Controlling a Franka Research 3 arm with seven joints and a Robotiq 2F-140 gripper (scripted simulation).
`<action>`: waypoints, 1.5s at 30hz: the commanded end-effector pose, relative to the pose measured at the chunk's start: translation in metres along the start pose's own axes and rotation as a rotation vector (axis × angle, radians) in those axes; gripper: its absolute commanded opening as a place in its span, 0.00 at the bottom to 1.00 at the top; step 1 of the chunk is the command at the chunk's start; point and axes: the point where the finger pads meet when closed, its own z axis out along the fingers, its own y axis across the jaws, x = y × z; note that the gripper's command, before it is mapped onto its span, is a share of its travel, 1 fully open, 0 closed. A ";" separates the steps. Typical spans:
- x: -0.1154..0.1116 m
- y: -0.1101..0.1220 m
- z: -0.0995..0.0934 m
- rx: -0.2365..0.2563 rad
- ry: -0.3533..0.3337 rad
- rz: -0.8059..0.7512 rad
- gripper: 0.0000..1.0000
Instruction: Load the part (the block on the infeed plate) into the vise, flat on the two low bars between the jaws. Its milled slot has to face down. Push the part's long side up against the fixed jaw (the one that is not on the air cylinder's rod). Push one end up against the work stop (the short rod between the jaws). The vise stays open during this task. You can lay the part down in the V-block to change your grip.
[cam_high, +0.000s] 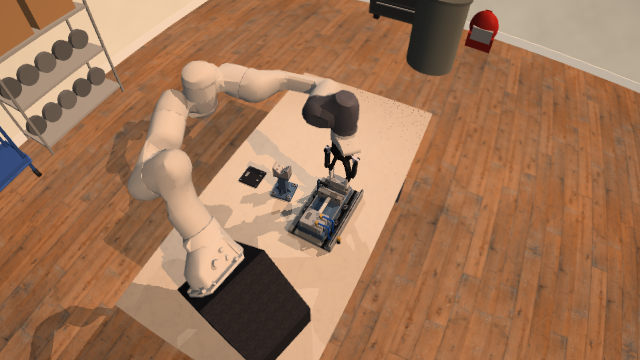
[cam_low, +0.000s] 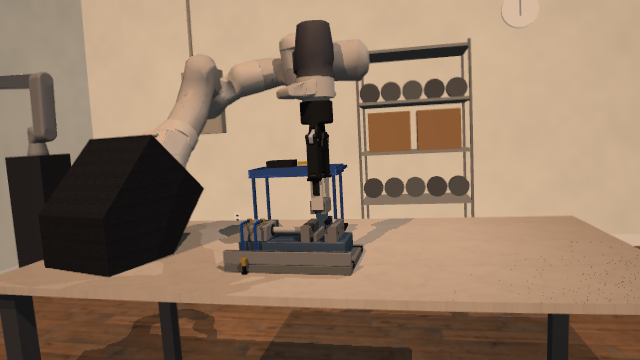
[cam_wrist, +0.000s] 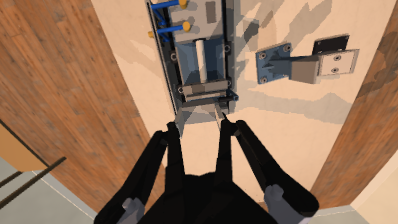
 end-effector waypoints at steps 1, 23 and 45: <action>0.000 -0.002 0.000 0.003 -0.004 -0.001 0.00; 0.000 -0.002 0.000 0.003 -0.004 -0.001 0.00; 0.000 -0.002 0.004 0.003 -0.004 0.001 0.00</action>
